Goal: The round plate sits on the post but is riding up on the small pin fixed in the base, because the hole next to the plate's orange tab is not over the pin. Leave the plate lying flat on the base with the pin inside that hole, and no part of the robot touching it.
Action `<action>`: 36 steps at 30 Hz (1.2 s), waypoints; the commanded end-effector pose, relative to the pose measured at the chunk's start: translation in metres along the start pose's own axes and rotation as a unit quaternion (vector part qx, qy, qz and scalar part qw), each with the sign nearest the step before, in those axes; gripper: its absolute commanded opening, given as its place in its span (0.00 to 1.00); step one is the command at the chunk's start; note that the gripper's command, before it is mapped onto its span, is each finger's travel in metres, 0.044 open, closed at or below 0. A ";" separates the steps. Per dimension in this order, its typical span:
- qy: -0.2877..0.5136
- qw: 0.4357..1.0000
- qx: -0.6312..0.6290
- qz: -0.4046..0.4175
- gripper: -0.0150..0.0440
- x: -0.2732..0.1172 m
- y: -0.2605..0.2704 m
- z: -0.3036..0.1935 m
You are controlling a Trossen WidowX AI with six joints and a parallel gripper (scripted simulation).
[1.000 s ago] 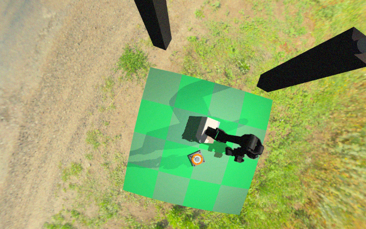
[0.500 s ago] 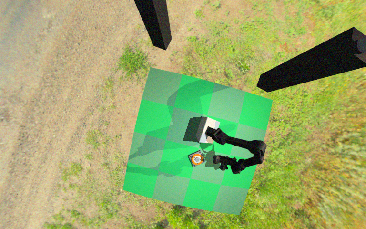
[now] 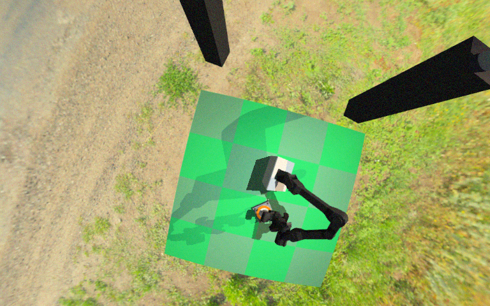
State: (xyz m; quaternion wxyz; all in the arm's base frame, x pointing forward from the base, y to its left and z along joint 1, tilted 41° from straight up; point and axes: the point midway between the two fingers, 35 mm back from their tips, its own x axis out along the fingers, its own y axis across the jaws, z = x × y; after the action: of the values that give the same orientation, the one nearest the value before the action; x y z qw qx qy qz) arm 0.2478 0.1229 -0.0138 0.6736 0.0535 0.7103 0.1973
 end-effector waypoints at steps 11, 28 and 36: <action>-0.042 0.984 -0.010 0.175 0.25 0.010 -0.073 0.008; -0.042 0.983 -0.010 0.176 0.25 0.055 -0.056 0.012; -0.042 0.983 -0.010 0.176 0.25 0.055 -0.059 0.016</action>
State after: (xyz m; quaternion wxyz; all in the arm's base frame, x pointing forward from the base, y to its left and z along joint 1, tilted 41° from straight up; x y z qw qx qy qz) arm 0.2675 0.0910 -0.0842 0.6594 0.1765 0.6579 0.3181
